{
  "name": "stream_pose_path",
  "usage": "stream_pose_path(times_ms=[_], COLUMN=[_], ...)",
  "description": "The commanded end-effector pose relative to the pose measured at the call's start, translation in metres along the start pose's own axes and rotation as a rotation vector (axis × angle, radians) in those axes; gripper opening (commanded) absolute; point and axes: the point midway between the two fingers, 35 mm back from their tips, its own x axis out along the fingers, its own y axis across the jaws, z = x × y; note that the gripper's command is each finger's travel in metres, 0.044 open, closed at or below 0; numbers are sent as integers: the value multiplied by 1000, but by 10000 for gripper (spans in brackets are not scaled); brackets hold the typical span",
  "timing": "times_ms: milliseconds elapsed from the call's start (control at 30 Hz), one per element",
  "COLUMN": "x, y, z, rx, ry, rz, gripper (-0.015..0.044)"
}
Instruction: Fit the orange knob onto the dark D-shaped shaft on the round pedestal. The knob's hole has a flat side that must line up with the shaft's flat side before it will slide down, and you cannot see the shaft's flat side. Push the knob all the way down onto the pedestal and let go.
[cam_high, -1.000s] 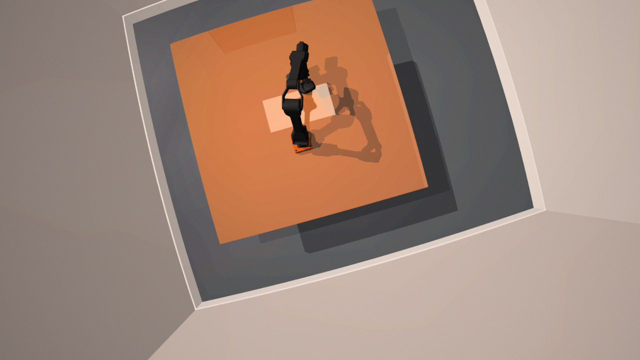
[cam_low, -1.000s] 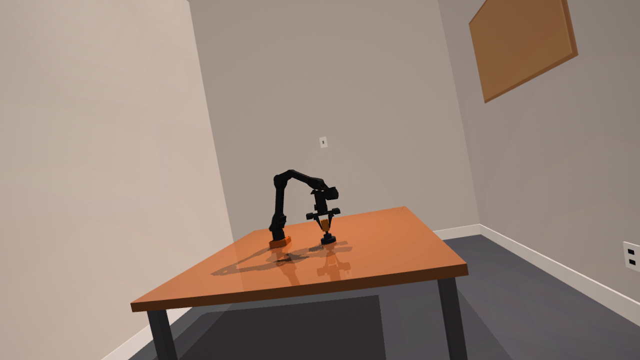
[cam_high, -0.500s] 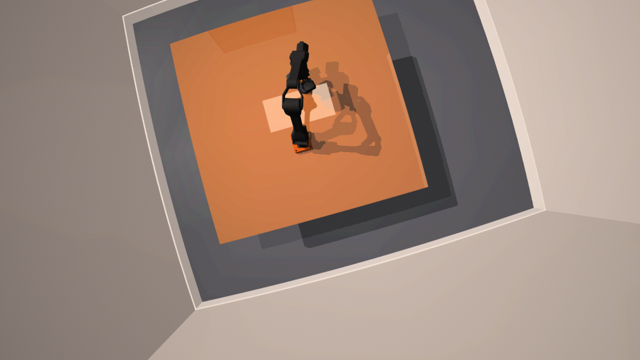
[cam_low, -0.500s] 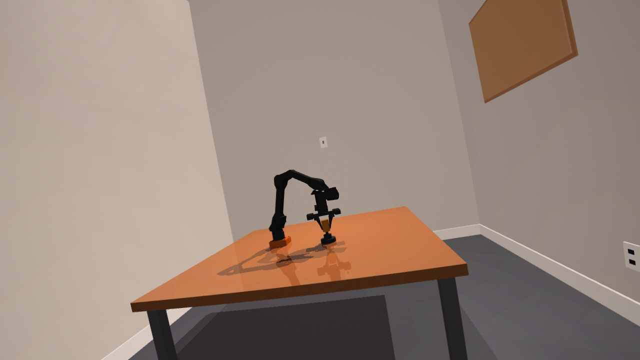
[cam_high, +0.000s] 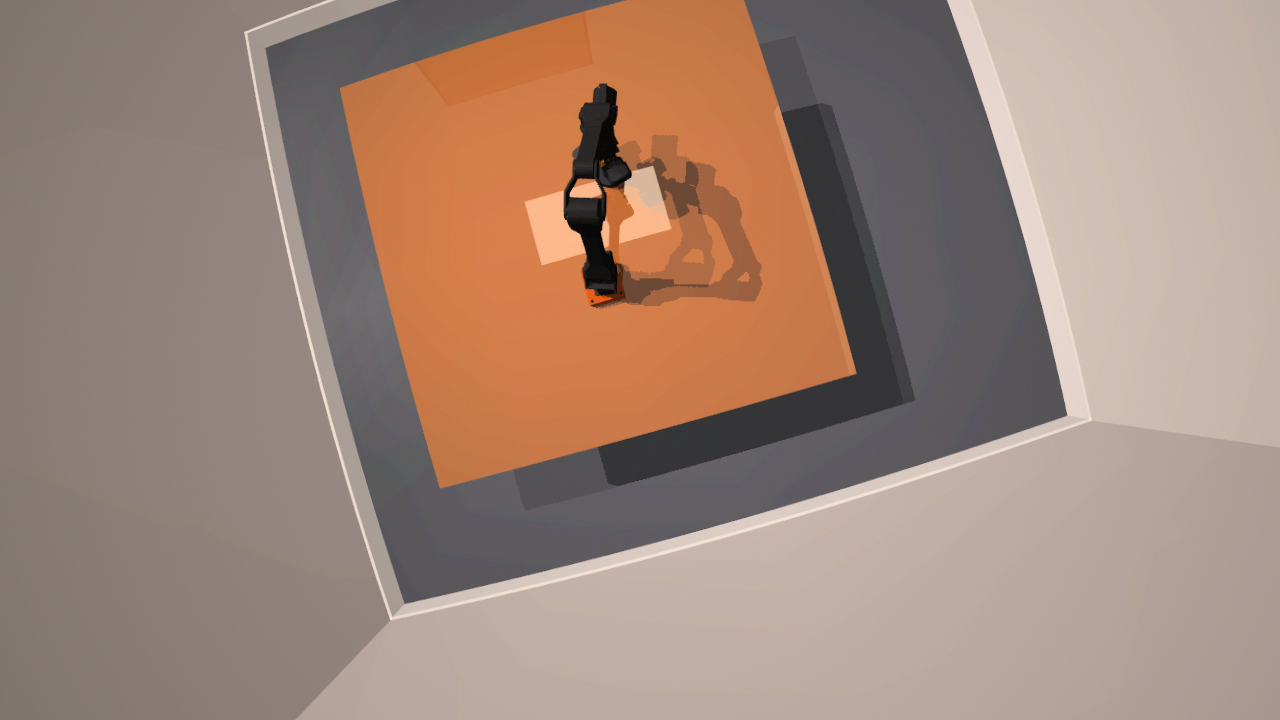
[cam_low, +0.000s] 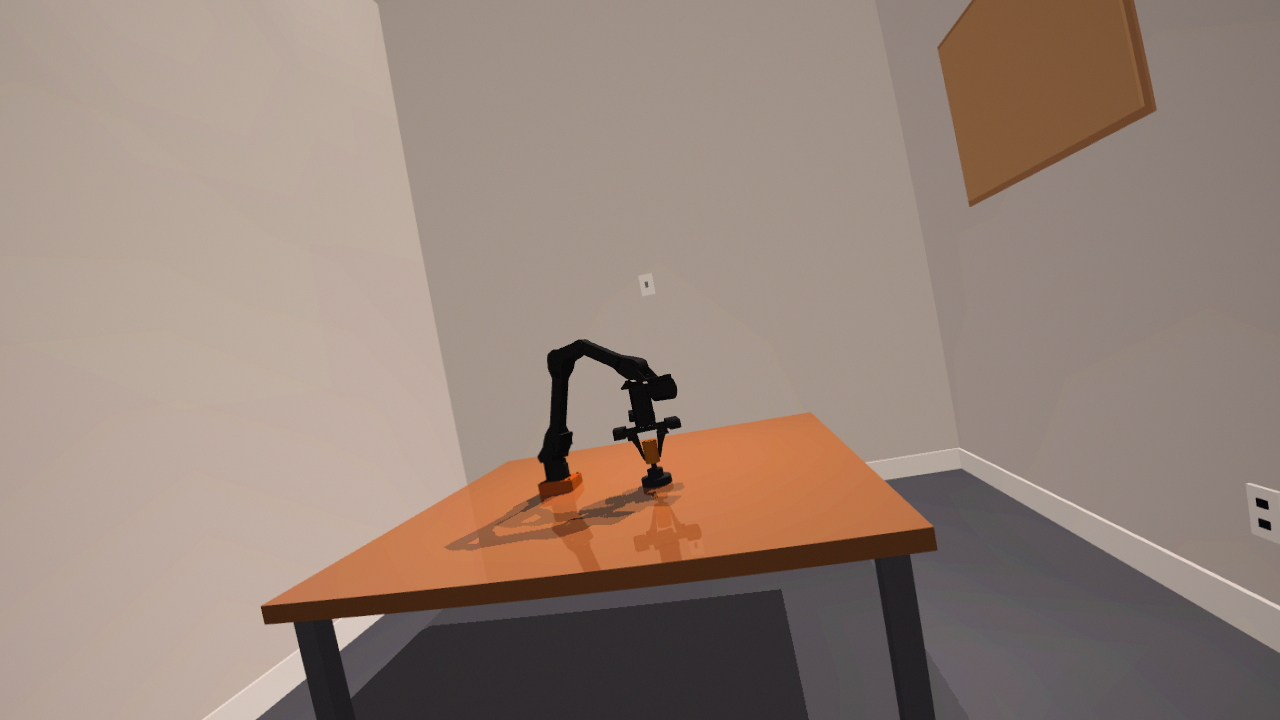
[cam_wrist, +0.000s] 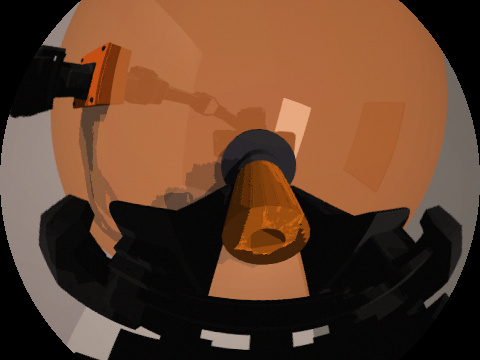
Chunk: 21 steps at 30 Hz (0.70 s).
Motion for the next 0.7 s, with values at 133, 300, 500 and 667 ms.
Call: stream_pose_path(times_ms=[133,300,500,667], x=[-3,-5,-5,-2], y=[2,2,1,-2], z=[1,1,0,-1], rx=[-3,-28,-212,-212], ry=[-2,-2,-2,-2], rz=[4,4,4,4], gripper=[0,0,0,0])
